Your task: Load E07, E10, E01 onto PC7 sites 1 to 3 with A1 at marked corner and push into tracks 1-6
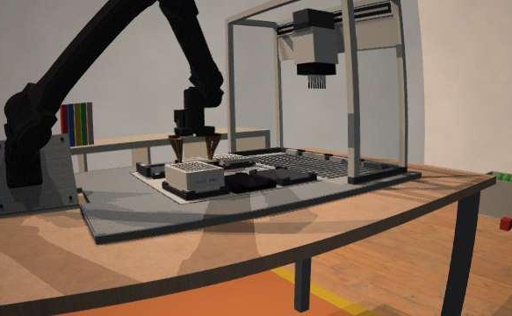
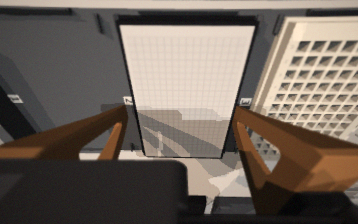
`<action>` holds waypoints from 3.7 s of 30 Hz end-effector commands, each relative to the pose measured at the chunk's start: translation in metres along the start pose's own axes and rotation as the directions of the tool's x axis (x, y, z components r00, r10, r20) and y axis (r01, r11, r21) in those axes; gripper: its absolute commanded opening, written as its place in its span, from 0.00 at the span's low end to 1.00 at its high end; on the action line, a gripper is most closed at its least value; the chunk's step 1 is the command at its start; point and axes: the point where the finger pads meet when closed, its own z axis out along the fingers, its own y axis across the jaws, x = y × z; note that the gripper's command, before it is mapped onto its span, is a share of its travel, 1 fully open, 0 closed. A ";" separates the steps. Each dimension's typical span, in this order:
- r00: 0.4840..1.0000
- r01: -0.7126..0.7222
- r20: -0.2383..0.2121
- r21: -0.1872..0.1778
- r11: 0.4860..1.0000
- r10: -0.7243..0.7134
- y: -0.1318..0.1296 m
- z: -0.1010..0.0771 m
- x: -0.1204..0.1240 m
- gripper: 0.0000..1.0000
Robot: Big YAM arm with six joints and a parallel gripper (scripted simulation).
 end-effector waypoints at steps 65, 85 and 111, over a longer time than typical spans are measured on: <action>1.000 0.019 0.003 0.018 1.000 -0.019 0.093 -0.080 0.210 1.00; 1.000 0.005 0.005 0.032 0.999 -0.005 0.112 -0.070 0.257 1.00; 1.000 0.026 0.002 0.025 0.999 -0.026 0.112 -0.034 0.249 1.00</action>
